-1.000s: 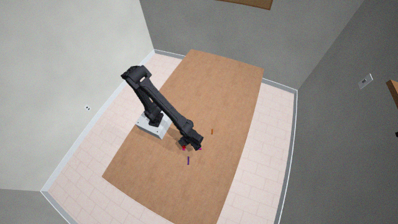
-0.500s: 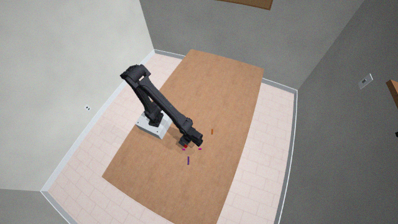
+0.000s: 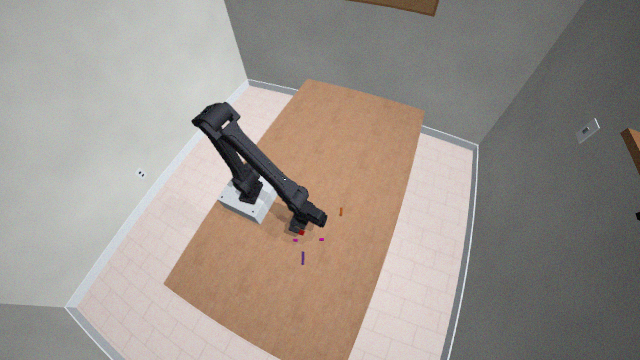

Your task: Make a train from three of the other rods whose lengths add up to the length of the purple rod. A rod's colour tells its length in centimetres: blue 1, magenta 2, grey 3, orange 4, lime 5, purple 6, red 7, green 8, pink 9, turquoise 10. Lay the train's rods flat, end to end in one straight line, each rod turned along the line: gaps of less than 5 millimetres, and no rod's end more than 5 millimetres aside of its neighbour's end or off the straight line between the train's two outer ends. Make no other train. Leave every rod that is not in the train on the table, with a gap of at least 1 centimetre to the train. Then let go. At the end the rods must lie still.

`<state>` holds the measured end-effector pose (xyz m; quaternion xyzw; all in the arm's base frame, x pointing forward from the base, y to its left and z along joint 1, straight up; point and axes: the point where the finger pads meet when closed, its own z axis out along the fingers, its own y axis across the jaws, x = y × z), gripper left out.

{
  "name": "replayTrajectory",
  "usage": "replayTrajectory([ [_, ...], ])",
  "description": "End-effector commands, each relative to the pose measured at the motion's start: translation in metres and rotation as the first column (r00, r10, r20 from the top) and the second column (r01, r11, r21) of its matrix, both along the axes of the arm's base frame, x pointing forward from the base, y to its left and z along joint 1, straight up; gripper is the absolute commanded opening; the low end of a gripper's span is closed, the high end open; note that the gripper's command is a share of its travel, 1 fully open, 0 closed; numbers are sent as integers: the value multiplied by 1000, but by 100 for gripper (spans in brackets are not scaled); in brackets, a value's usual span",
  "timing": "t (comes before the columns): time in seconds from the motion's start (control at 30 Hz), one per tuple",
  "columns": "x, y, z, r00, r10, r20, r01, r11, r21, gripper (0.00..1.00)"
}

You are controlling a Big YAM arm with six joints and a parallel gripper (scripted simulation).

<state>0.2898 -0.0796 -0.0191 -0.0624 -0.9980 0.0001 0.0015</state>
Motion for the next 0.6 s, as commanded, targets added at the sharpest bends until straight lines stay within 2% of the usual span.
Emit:
replayTrajectory([
  [0.0,6,5,6,988,148,40,-147,989,-12,100],
  [0.13,6,5,6,988,148,40,-147,989,-12,100],
  [0.17,4,7,6,977,210,39,-210,978,-14,100],
  [0.23,3,8,4,977,210,32,-210,978,-11,100],
  [0.27,2,10,5,963,266,38,-266,964,-15,100],
  [0.33,2,10,5,963,266,37,-266,964,-15,100],
  [0.37,1,12,5,948,317,37,-316,948,-17,100],
  [0.43,0,12,4,948,317,32,-316,948,-14,100],
  [0.57,-2,15,5,916,400,35,-400,916,-19,100],
])
